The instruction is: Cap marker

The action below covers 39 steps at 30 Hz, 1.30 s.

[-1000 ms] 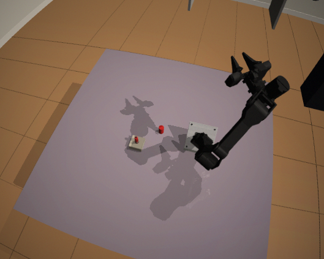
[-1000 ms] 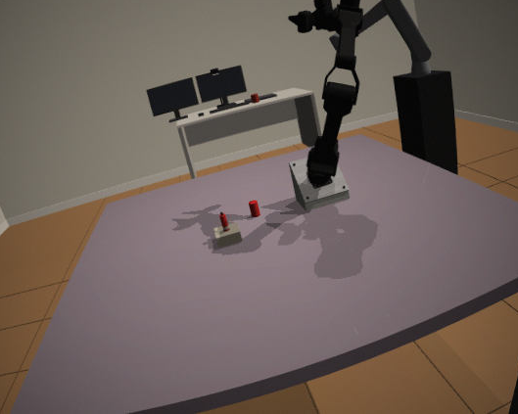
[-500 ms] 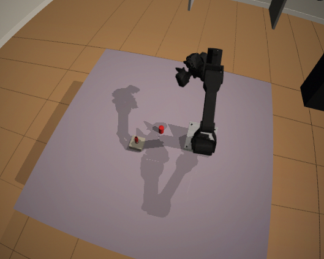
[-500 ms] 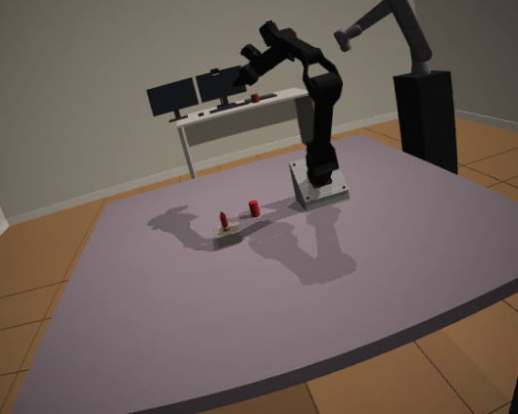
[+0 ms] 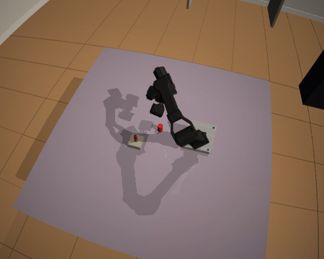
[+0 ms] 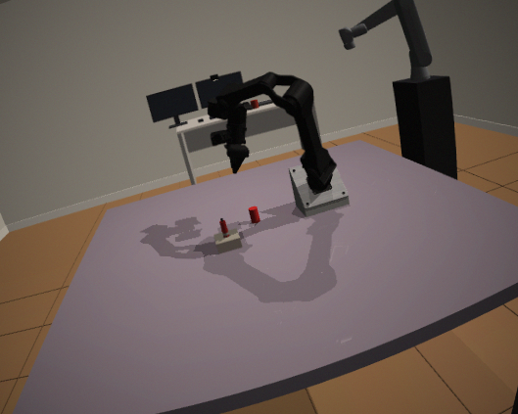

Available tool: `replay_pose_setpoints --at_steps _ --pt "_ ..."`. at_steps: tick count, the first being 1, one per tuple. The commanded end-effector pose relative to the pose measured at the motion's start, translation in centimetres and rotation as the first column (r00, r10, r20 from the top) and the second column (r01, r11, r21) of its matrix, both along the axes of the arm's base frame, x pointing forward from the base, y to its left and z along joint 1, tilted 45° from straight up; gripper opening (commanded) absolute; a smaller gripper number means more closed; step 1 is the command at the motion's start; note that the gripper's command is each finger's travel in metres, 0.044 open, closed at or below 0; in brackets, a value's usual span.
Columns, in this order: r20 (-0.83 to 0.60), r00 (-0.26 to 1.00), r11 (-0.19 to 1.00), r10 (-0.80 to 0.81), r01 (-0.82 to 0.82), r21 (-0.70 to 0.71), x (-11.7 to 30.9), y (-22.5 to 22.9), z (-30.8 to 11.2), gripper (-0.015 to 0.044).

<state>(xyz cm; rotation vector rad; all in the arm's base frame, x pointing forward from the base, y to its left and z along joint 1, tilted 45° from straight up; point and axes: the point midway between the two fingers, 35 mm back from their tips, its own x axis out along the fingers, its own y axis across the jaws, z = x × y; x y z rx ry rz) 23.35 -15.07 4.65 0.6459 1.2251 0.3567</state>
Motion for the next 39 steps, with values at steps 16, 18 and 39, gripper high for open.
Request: replay_pose_setpoints --at_steps 16,18,39 --pt "-0.104 0.952 0.955 0.289 -0.278 0.102 -1.2 9.0 -4.5 0.0245" --pt "-0.104 0.952 0.955 0.289 -0.278 0.102 -1.2 9.3 -4.9 0.0245" --pt "-0.104 0.952 0.955 0.288 -0.278 0.102 -0.9 11.8 -7.4 0.0245"
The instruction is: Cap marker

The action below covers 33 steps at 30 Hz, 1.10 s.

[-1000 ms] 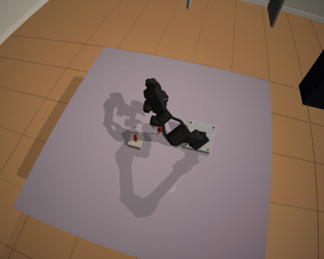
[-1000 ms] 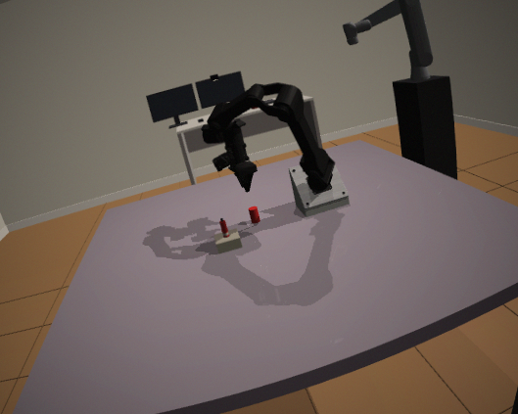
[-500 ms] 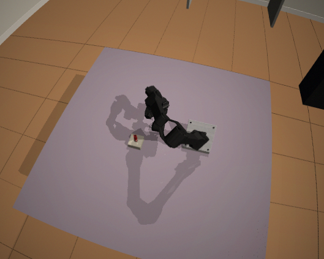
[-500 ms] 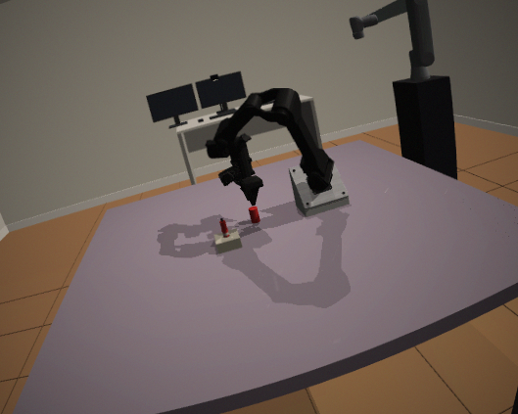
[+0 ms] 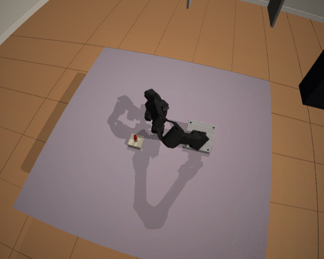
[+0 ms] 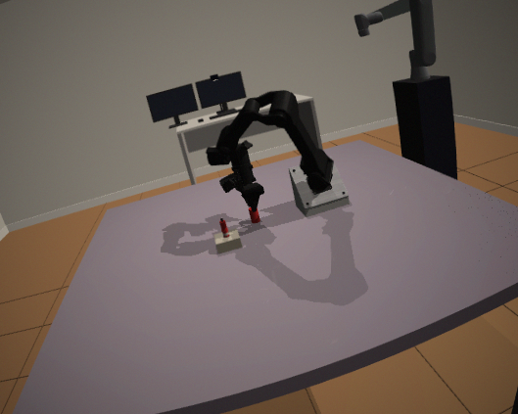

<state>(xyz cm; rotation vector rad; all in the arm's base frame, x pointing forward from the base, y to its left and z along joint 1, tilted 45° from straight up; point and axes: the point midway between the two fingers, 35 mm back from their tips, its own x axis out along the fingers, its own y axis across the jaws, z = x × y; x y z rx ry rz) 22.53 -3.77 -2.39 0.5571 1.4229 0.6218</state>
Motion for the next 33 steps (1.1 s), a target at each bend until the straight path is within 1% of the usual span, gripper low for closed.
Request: replay_pose_setpoints --at_steps 1,19,23,32,33 --pt "-0.008 1.000 1.000 -0.006 0.006 0.008 -0.1 0.6 -0.5 0.0245" --pt "-0.007 1.000 1.000 -0.005 0.005 0.012 -0.1 2.5 -2.2 0.0245" --pt "-0.007 1.000 1.000 -0.006 0.006 0.011 -0.1 2.5 -2.2 0.0140" --pt "-0.007 1.000 1.000 -0.006 0.006 0.011 -0.1 2.5 -2.3 0.0080" --pt "-0.007 1.000 1.000 -0.006 0.006 0.011 -0.1 2.4 -2.2 0.0054"
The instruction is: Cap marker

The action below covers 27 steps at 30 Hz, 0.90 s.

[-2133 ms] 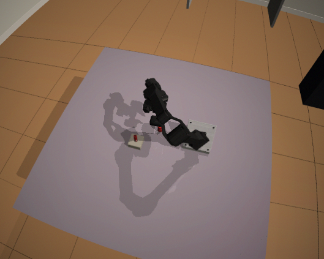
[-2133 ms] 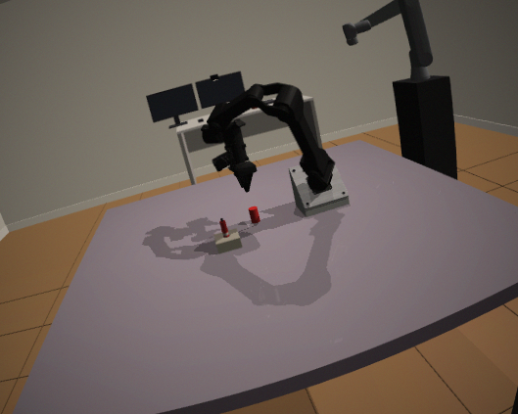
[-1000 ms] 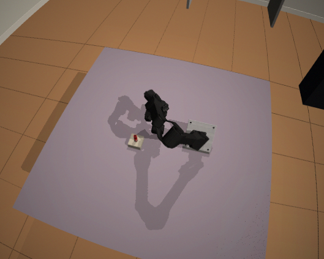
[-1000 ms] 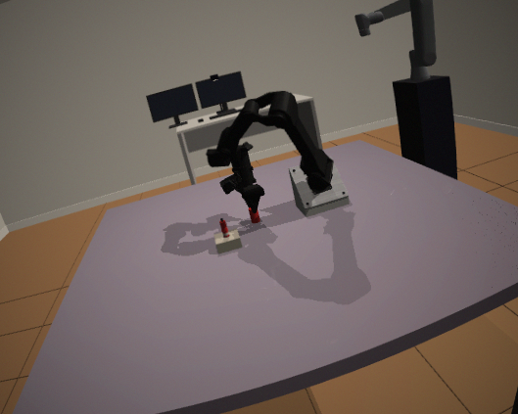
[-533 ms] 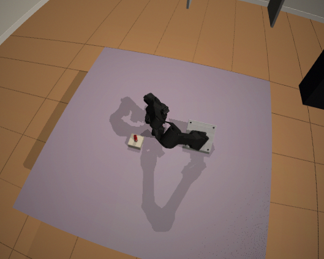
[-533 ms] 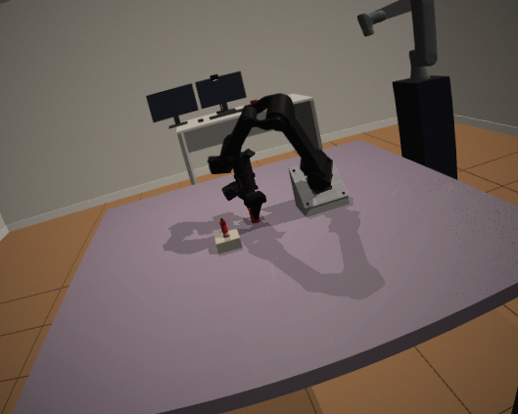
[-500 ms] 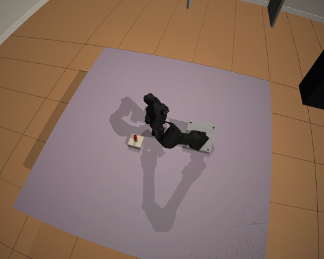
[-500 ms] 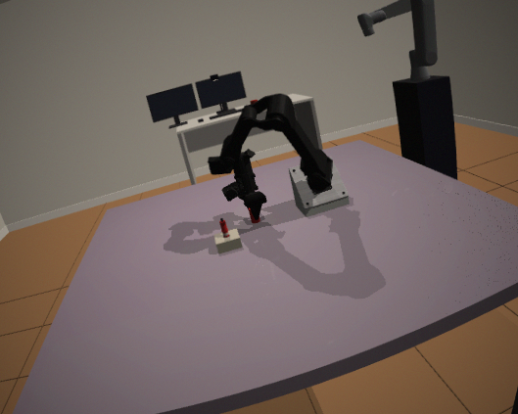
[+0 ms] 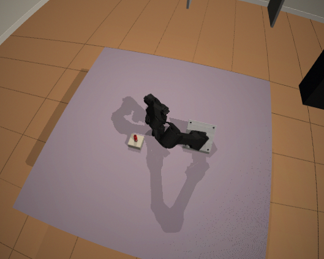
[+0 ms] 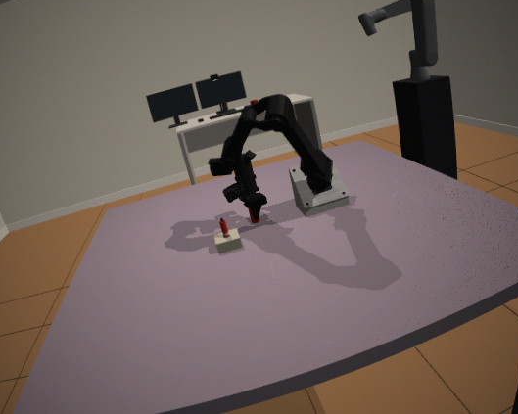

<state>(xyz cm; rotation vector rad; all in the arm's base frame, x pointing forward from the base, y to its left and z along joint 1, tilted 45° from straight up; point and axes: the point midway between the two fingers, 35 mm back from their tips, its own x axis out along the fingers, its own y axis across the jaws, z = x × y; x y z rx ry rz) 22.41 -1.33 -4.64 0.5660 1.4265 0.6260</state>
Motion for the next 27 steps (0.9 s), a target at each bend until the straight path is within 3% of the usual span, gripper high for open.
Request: replay_pose_setpoints --at_steps 1,3,27 --pt "-0.001 1.000 1.000 -0.005 0.005 0.003 0.0 -0.1 0.1 0.0027" --pt "-0.001 1.000 1.000 -0.005 0.005 0.002 0.1 -0.5 0.4 0.0000" --pt "-0.002 1.000 1.000 -0.006 0.006 -0.001 0.4 -4.3 4.8 0.0000"
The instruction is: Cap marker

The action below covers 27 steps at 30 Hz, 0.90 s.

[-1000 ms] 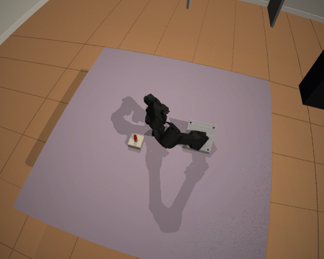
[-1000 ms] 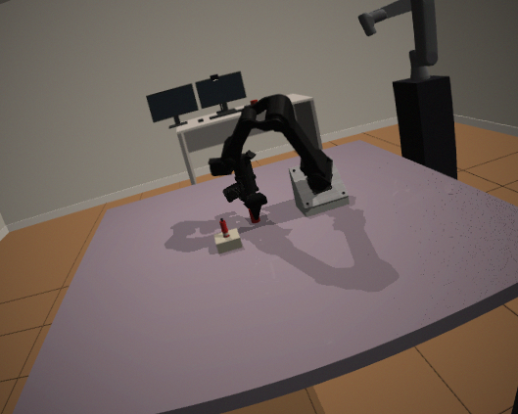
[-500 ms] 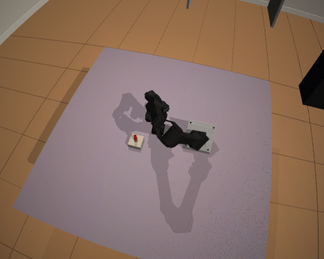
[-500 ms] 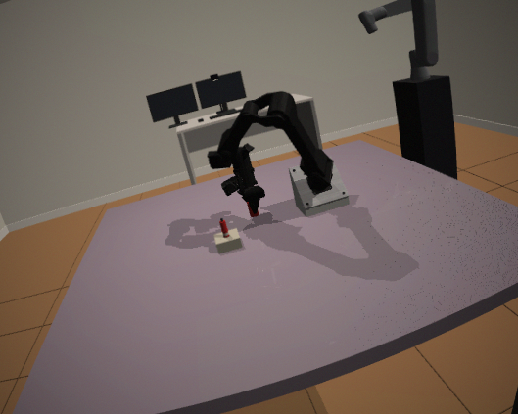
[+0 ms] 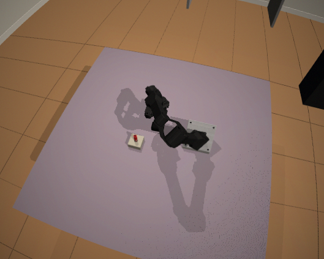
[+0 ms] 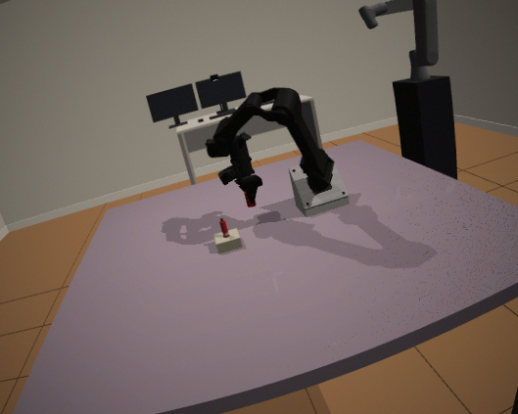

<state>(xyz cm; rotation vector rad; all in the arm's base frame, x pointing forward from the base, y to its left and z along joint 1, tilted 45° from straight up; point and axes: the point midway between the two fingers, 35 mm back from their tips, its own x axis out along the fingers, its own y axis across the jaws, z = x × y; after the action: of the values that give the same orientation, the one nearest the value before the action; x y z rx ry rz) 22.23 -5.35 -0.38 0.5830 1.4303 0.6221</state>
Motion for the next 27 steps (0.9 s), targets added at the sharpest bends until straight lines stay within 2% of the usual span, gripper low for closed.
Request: replay_pose_setpoints --at_steps 1,27 --pt "0.008 1.000 1.000 0.004 -0.004 -0.010 0.9 -0.2 0.7 0.0000" --pt "0.039 0.999 1.000 0.022 -0.021 -0.021 7.6 1.7 7.1 0.0000"
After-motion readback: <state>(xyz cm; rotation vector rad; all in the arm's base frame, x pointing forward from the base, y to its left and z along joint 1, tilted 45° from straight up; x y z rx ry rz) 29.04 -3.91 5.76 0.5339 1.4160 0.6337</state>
